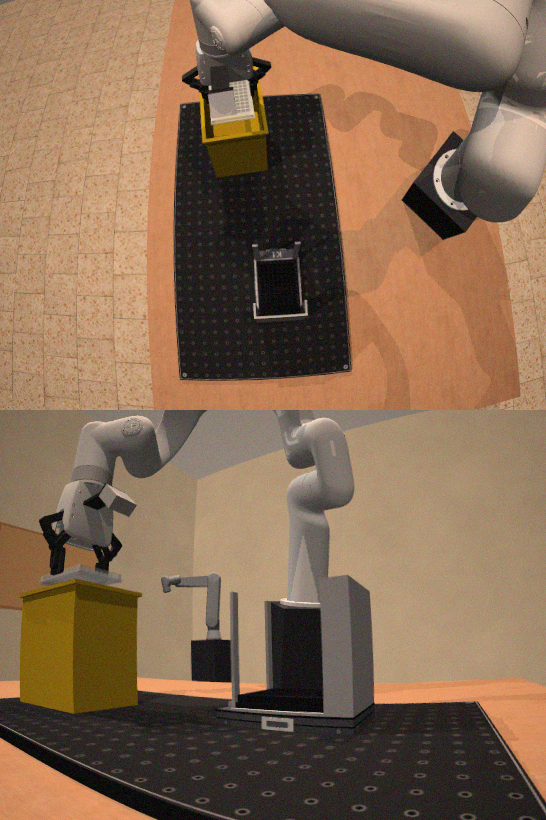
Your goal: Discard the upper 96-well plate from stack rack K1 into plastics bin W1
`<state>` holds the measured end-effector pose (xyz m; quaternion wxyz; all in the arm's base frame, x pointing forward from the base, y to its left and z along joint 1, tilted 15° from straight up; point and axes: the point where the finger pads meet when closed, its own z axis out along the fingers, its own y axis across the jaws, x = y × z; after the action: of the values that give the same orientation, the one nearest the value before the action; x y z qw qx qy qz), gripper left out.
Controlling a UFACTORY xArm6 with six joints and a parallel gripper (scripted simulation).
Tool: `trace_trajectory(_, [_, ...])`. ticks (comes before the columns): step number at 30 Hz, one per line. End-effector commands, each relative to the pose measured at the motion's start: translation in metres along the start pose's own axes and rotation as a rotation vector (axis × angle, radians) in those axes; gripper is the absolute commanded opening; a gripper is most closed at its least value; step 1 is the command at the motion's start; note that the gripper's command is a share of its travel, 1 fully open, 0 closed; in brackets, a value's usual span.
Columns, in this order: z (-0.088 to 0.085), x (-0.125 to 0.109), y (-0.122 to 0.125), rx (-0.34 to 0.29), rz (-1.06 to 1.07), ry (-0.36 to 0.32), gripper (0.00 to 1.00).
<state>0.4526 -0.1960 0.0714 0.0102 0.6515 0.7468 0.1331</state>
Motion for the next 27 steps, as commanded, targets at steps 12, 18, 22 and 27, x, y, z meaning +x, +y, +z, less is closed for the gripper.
trace_trajectory(12, [0.0006,-0.0008,0.0013,-0.003,-0.001,-0.003,0.00])
trace_trajectory(18, [0.0016,-0.0008,0.0013,-0.003,-0.001,-0.003,0.00])
trace_trajectory(22, [0.0023,-0.0008,0.0013,-0.003,-0.001,-0.003,0.00])
trace_trajectory(27, [0.0028,-0.0008,0.0013,-0.003,-0.001,-0.003,0.00])
